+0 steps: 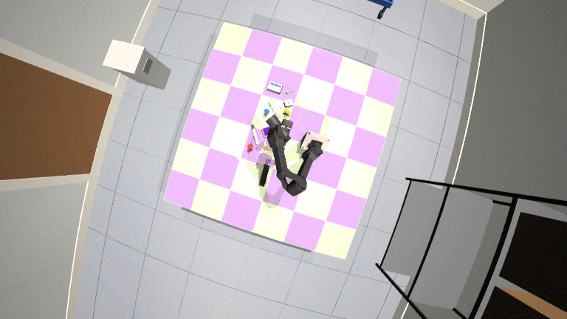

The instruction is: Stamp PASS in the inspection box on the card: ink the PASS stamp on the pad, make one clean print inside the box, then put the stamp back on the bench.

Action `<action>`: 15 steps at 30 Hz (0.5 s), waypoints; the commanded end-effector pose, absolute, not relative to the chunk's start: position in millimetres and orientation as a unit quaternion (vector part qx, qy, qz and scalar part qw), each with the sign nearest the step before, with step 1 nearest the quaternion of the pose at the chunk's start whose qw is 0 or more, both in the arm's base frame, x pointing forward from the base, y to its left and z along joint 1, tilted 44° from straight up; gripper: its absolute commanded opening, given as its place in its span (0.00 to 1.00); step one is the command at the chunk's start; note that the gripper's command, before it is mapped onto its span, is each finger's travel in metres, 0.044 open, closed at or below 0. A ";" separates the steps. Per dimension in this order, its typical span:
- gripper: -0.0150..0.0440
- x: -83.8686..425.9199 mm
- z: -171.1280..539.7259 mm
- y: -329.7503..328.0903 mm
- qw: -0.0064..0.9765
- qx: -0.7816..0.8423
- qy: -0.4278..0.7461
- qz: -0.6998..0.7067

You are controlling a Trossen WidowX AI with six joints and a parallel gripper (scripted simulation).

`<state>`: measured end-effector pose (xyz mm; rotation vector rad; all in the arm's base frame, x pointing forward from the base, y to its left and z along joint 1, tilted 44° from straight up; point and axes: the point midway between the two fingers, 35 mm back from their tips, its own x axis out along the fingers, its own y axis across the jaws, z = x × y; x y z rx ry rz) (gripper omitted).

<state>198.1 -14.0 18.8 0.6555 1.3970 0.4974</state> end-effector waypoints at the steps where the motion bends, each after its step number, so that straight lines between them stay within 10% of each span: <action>1: 0.25 199.1 21.5 -17.6 0.693 0.289 0.623 0.221; 15: 0.25 197.6 27.0 -21.5 0.692 0.289 0.623 0.221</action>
